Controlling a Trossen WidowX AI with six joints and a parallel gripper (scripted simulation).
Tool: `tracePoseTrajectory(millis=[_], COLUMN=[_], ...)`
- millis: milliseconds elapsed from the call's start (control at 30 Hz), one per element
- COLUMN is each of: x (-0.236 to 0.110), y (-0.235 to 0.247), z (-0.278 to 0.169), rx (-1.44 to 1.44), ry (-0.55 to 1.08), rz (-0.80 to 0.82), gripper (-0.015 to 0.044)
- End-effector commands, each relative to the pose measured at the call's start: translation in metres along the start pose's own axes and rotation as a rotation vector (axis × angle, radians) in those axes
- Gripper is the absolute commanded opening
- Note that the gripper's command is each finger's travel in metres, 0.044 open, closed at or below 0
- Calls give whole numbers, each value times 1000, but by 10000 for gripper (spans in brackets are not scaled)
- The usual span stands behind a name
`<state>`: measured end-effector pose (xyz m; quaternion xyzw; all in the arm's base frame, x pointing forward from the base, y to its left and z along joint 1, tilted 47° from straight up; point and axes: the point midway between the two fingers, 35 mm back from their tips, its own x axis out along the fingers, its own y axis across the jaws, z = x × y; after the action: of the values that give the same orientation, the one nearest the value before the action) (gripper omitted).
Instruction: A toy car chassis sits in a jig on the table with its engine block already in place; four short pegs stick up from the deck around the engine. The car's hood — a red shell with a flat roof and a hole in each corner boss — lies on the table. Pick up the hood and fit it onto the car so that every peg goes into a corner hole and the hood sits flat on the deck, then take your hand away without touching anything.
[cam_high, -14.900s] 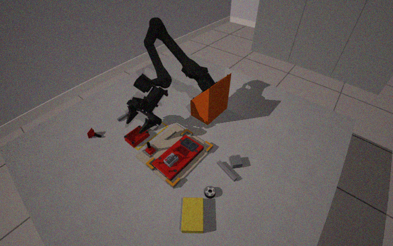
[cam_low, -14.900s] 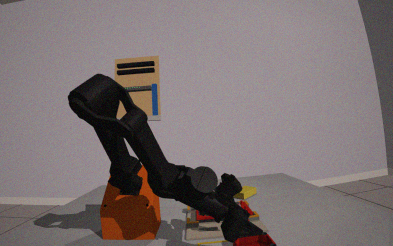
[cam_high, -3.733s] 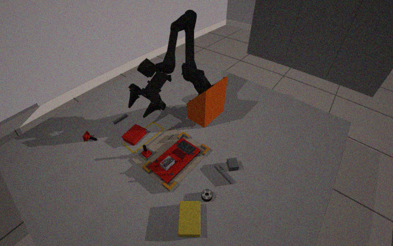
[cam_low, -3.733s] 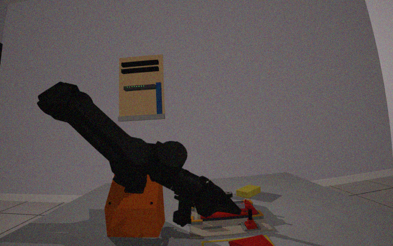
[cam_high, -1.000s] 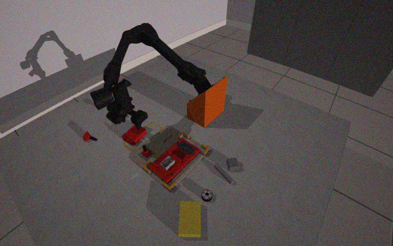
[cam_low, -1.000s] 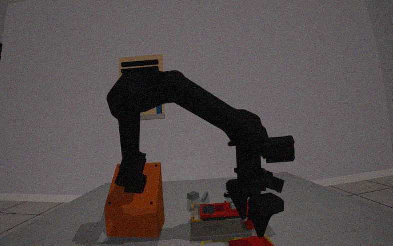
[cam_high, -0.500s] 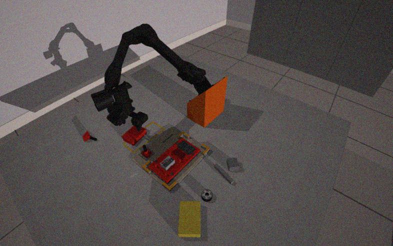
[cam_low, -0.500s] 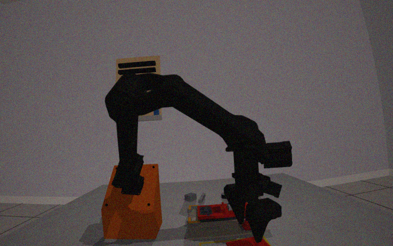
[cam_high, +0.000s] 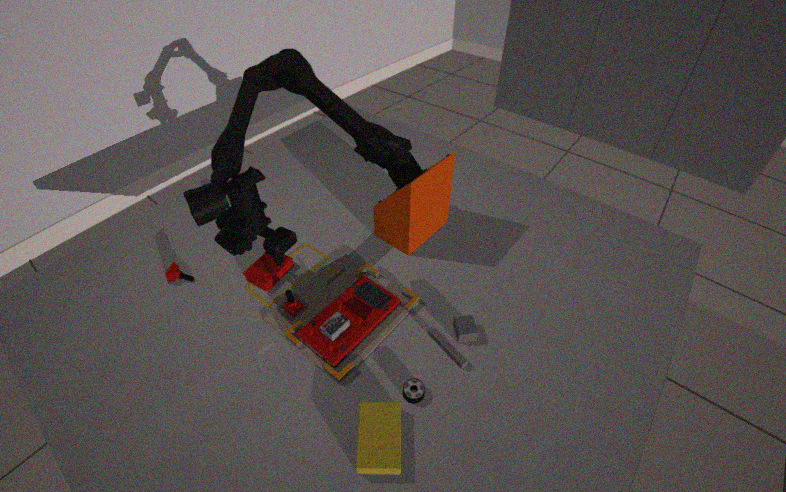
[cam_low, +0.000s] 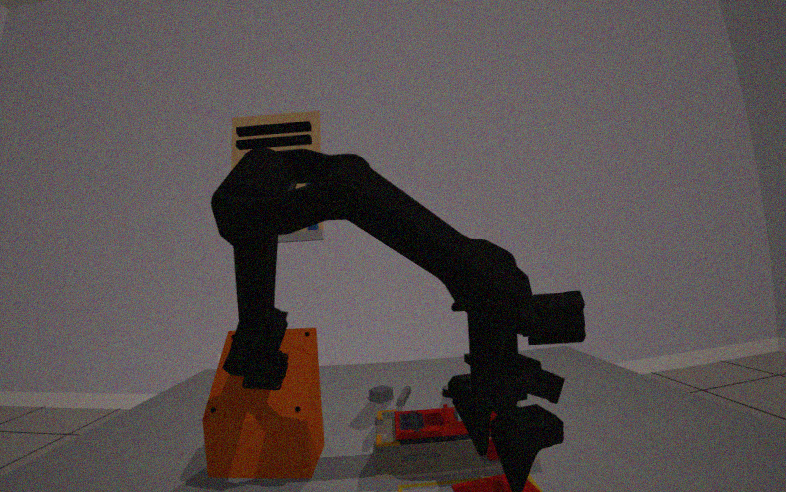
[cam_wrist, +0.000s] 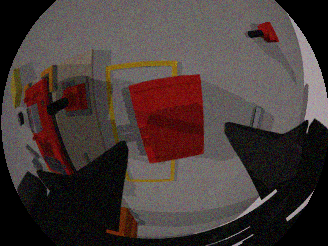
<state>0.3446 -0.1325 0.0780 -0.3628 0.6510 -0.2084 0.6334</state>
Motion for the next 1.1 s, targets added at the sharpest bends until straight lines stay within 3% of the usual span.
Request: tracePoseTrajectory(millis=[0,1067], x=[3,23], y=[1,1], z=[0,-1], rx=[-3,-3], ry=[-3,-2], rz=[3,0], gripper=[440,440])
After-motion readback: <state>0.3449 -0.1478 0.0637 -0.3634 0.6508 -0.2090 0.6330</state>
